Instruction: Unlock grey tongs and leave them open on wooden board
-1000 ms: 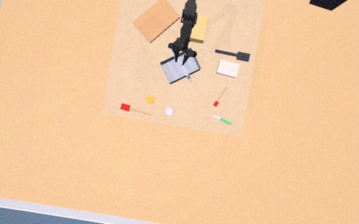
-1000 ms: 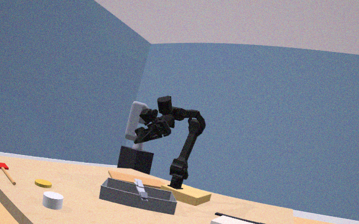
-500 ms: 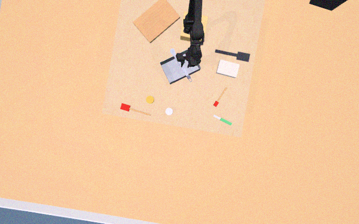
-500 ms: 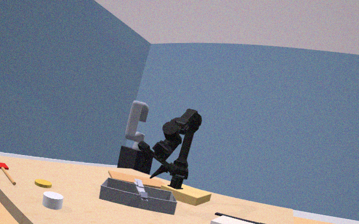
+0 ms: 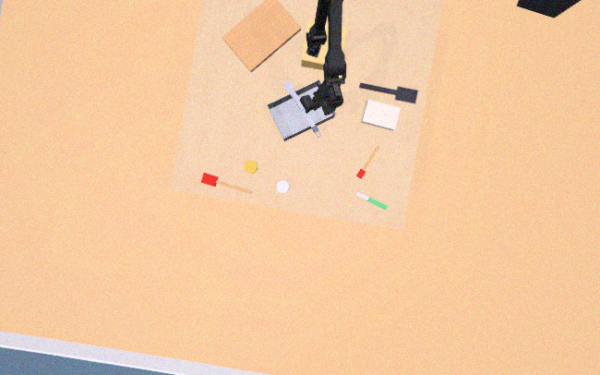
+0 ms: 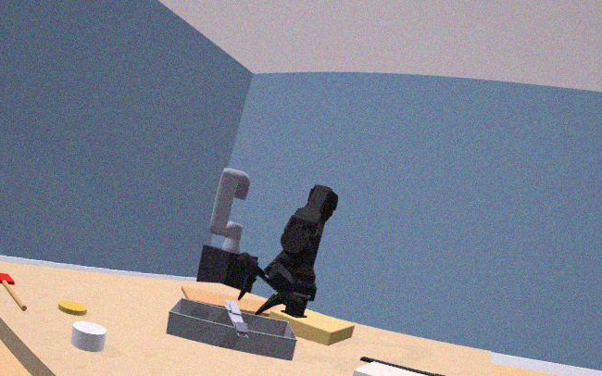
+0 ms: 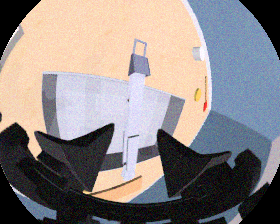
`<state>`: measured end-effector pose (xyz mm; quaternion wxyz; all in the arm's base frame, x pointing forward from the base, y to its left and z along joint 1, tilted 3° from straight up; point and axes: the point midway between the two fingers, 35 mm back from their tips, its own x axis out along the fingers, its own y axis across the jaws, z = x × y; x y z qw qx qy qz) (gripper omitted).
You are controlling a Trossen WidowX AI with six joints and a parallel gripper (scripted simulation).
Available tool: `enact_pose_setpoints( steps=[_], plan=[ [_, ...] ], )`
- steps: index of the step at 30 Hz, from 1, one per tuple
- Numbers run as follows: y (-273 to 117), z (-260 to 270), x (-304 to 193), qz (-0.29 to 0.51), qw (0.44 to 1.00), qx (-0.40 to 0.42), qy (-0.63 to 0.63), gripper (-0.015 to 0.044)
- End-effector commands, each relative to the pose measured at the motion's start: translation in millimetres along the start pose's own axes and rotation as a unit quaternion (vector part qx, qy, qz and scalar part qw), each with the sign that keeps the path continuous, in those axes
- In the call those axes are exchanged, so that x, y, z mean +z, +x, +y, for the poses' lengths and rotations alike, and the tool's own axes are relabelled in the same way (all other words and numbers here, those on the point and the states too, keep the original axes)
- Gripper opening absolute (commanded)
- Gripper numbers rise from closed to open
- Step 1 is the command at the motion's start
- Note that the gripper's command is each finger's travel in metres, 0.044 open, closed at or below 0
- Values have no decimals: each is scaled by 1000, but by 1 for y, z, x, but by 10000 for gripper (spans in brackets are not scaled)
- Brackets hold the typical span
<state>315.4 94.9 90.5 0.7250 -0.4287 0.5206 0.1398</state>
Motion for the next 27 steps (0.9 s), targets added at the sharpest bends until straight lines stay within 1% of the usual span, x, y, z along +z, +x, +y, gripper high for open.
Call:
enact_pose_setpoints(
  steps=[1,10,27],
  plan=[
    [1,3,-1,8,1000,0,-9,260],
    [2,5,1,8,1000,1,-8,260],
    [29,5,3,8,1000,0,-8,260]
  ],
)
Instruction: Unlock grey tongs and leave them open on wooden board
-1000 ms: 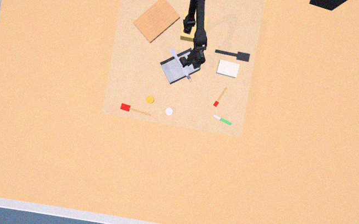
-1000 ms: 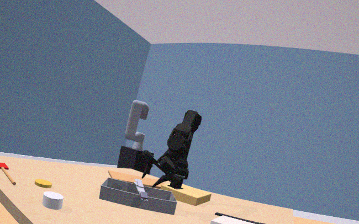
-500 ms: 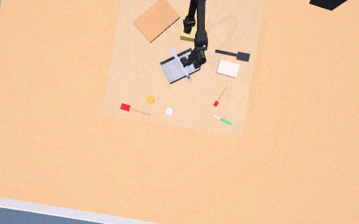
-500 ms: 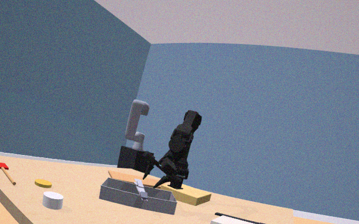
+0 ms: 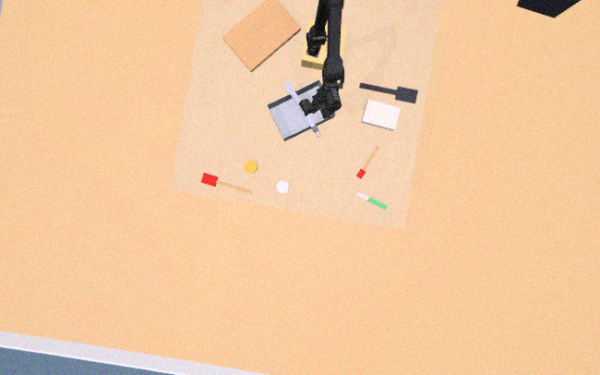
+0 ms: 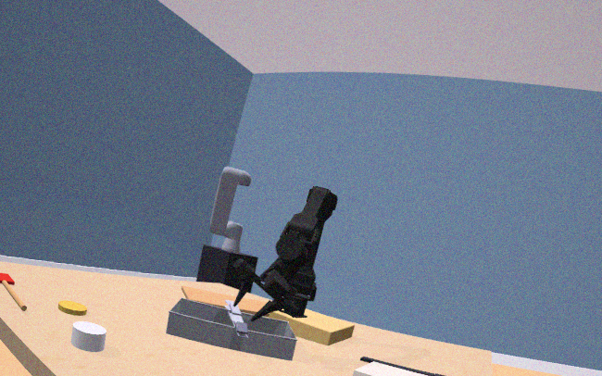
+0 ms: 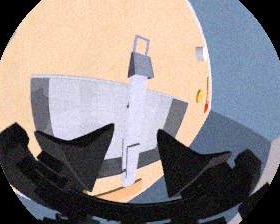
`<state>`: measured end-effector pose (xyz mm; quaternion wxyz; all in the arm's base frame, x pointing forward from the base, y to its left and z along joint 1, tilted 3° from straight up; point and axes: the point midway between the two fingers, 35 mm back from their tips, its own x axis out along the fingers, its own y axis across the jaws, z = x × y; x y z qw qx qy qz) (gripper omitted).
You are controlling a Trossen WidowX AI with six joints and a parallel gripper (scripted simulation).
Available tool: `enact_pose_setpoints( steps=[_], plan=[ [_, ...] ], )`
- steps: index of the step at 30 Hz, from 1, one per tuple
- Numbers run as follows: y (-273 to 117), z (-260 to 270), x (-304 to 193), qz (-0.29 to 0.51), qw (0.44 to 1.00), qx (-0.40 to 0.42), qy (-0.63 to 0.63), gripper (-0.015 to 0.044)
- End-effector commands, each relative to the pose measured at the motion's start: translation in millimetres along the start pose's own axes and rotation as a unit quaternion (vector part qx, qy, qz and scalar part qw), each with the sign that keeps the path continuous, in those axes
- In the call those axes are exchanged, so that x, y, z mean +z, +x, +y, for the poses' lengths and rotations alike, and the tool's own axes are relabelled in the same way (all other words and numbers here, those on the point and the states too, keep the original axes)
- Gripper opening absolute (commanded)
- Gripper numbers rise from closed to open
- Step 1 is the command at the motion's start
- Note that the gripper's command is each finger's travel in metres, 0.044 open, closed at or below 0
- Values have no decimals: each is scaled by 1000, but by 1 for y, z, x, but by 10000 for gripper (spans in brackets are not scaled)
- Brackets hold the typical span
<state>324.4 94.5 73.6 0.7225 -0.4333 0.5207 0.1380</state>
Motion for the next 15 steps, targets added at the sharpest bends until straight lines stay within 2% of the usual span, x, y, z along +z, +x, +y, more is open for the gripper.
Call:
enact_pose_setpoints(
  steps=[1,15],
  plan=[
    [12,3,-1,5,1000,4,-4,260],
    [34,2,-2,5,1000,3,-5,260]
  ],
)
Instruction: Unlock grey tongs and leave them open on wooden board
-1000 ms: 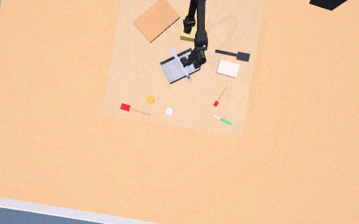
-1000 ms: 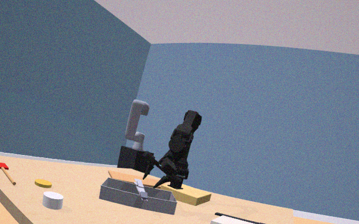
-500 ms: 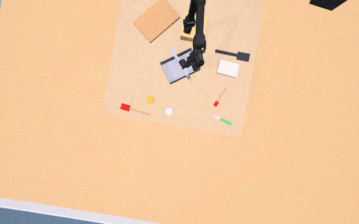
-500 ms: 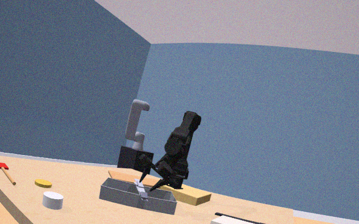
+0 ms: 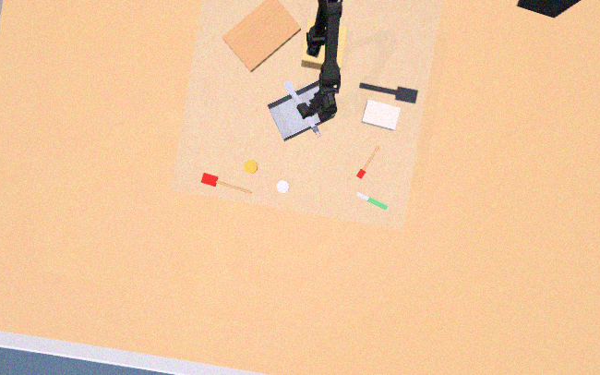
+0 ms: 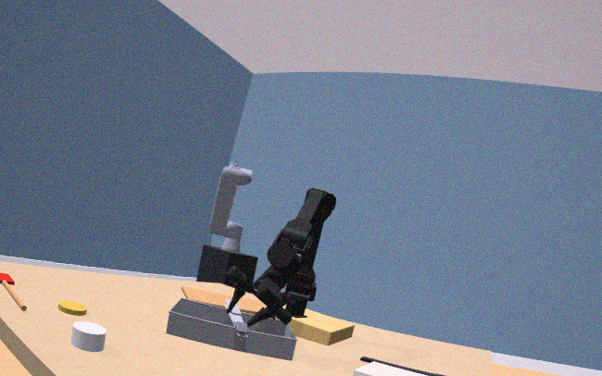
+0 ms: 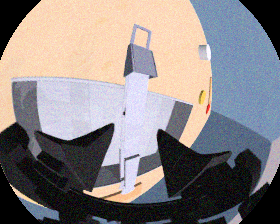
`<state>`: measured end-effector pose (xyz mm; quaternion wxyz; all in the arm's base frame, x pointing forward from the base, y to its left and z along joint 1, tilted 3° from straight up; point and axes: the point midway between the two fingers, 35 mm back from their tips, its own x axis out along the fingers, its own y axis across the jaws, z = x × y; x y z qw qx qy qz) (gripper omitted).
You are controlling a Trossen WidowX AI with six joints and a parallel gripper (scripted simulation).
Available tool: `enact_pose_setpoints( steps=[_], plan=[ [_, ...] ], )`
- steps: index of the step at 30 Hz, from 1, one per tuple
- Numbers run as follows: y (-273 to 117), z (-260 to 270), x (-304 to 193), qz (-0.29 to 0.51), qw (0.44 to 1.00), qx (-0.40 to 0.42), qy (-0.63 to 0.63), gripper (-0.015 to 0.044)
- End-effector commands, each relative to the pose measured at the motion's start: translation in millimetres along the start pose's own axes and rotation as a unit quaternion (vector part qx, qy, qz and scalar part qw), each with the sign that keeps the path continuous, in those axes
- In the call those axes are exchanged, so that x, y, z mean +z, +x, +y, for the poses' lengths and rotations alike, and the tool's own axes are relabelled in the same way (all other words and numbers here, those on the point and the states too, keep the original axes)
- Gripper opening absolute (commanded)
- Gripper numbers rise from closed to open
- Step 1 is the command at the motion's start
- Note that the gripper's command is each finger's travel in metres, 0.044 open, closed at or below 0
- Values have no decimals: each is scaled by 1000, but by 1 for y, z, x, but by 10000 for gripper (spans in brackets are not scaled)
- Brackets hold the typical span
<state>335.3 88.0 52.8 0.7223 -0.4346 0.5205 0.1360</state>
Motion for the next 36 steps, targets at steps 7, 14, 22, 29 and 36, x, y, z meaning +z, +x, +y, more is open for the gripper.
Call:
enact_pose_setpoints(
  steps=[7,14,22,29,36],
  plan=[
    [21,4,-3,4,1000,5,-5,260],
    [32,4,-4,4,1000,5,-5,260],
    [38,4,-5,4,1000,4,-5,260],
    [35,2,-4,3,1000,0,-1,207],
    [35,2,-4,3,1000,0,-1,83]
  ],
)
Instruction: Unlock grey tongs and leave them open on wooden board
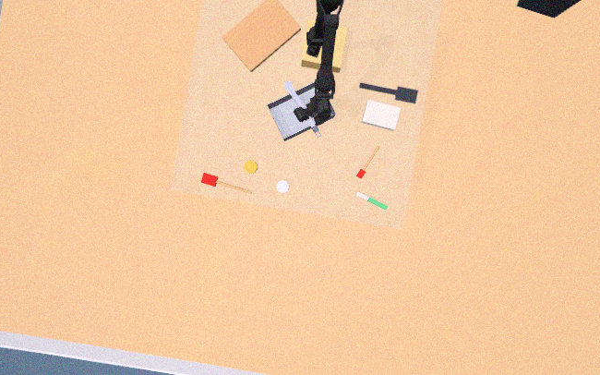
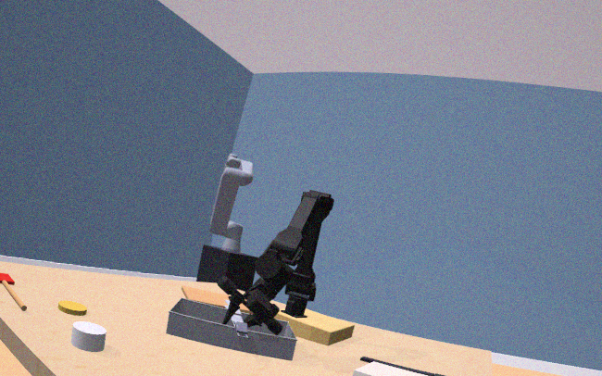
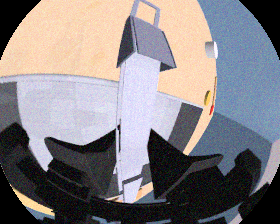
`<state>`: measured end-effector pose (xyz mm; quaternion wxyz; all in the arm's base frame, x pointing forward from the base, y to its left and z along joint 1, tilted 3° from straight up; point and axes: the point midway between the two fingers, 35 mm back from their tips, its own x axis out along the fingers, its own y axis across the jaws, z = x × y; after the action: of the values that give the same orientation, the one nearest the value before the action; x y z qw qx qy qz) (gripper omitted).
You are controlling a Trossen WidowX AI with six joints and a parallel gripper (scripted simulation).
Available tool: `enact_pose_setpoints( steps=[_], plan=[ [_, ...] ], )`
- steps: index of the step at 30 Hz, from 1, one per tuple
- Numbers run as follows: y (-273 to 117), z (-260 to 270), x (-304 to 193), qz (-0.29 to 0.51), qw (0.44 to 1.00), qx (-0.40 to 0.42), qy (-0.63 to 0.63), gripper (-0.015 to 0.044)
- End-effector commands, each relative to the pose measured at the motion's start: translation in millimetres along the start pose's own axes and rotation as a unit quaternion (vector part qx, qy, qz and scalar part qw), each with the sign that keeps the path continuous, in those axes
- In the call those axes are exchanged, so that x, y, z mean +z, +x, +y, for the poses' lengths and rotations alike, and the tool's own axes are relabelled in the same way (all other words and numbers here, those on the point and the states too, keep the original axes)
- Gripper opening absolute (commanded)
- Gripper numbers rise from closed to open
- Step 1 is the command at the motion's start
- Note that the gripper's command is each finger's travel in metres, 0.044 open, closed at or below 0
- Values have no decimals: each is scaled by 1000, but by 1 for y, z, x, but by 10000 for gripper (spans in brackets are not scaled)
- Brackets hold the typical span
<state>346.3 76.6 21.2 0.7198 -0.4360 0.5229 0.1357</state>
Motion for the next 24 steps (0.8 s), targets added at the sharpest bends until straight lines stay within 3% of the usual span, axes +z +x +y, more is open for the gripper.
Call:
enact_pose_setpoints(
  steps=[1,8,15,21,24],
  plan=[
    [0,0,0,0,1000,0,0,76],
    [0,0,0,0,1000,0,0,29],
    [-7,-5,1,0,1000,0,0,-150],
    [-63,-38,1,1,1000,4,-3,-150],
    [-66,-39,1,1,1000,4,-3,-150]
  ],
)
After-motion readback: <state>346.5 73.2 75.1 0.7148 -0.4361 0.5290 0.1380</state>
